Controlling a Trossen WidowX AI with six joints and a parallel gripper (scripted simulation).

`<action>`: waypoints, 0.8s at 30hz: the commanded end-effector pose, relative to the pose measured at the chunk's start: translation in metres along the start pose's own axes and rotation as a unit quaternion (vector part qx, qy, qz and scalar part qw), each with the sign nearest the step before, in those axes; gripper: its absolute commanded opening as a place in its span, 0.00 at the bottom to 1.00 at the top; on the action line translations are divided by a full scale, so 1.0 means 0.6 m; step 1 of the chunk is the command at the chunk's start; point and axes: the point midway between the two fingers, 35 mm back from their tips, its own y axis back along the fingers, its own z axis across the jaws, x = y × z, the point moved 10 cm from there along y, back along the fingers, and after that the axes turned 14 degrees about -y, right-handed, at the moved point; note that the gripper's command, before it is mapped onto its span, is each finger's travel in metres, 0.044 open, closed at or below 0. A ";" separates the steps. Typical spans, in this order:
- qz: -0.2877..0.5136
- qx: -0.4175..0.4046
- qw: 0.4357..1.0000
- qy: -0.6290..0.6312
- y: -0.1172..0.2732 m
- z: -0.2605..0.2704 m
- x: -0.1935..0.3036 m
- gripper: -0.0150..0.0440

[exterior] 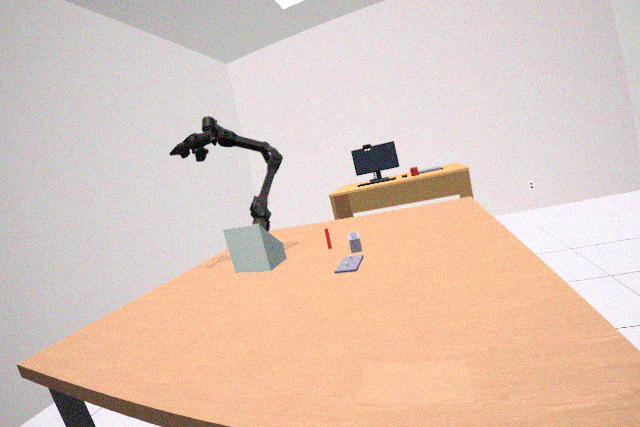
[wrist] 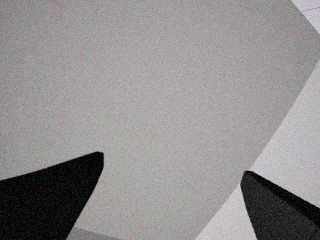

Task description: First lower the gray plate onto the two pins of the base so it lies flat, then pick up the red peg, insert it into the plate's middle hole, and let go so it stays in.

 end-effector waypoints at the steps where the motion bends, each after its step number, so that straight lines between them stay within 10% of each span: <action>1: 0.000 0.000 1.000 0.000 0.000 0.000 0.000 0.98; 24: 0.271 0.342 0.821 0.368 0.266 -0.316 0.067 1.00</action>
